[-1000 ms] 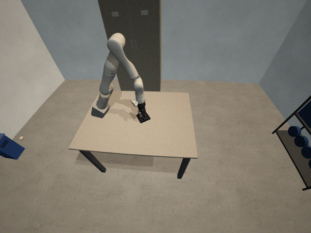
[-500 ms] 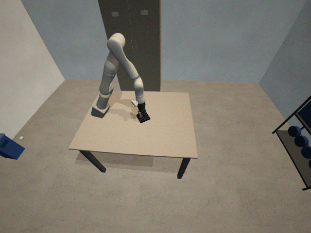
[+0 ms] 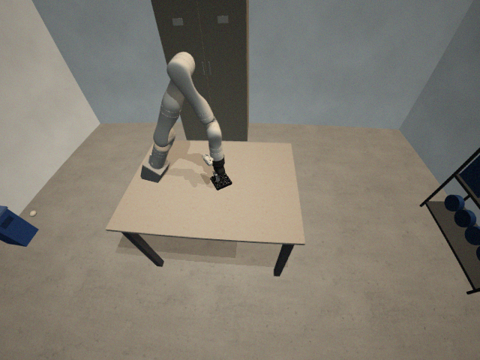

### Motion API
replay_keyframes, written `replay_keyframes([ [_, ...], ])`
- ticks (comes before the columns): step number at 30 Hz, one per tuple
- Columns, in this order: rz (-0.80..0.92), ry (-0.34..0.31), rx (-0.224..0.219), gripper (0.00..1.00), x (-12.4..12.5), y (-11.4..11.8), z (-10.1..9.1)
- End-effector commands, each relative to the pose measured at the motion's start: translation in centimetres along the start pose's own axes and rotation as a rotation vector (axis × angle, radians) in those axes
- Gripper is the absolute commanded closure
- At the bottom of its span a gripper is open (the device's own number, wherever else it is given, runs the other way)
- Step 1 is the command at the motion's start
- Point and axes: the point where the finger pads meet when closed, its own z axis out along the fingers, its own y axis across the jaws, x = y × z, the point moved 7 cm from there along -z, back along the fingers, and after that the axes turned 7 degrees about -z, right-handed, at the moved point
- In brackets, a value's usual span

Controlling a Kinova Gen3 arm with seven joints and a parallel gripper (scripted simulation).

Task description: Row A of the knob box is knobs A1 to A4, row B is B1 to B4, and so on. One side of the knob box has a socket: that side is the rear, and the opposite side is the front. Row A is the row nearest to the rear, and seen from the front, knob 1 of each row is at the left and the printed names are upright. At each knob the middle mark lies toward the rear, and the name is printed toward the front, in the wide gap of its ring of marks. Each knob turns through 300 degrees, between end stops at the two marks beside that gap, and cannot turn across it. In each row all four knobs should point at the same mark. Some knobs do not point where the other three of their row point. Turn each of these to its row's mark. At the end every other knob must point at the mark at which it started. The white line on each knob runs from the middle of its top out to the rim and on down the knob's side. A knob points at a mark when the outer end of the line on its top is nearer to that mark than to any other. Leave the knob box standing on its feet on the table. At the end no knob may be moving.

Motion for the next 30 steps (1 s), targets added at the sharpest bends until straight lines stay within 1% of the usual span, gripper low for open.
replay_keyframes([
  [1, 0.000, 0.002, -0.002, 0.54, 0.1, 0.1, 0.3],
  [30, 0.000, 0.002, -0.002, 0.54, 0.1, 0.0, 3.4],
])
